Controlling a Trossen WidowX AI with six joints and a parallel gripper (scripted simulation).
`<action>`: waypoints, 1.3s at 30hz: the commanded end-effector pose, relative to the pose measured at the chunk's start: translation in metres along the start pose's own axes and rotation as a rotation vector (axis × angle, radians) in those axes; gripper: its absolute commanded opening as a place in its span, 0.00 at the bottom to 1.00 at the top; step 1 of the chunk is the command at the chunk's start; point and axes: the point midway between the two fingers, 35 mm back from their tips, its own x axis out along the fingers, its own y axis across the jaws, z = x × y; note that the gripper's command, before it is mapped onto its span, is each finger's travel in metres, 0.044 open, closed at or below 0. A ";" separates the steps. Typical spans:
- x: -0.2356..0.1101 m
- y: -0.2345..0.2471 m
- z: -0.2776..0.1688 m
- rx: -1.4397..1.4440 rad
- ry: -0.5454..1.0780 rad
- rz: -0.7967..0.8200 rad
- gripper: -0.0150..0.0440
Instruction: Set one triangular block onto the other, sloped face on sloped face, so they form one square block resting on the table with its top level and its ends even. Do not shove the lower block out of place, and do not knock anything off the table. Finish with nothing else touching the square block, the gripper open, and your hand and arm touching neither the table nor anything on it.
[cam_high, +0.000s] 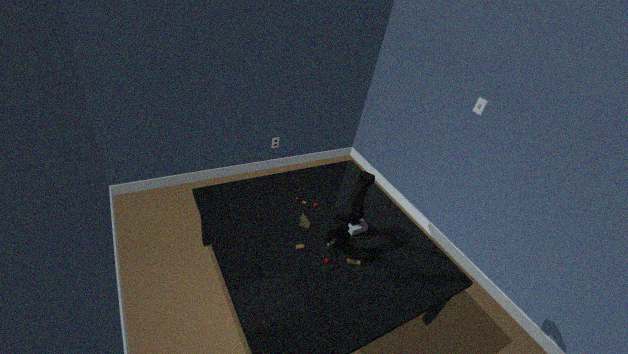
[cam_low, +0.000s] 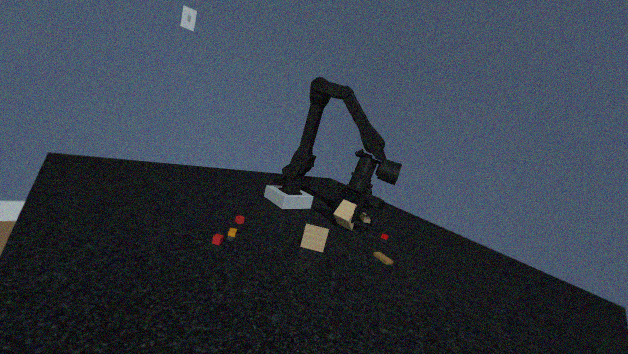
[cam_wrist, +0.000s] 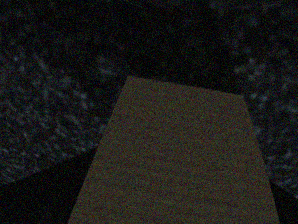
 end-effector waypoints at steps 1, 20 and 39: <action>-0.004 -0.001 0.007 0.004 0.112 -0.006 0.25; -0.008 0.000 0.041 0.006 0.603 -0.001 0.25; -0.008 0.001 0.036 0.006 0.540 0.009 1.00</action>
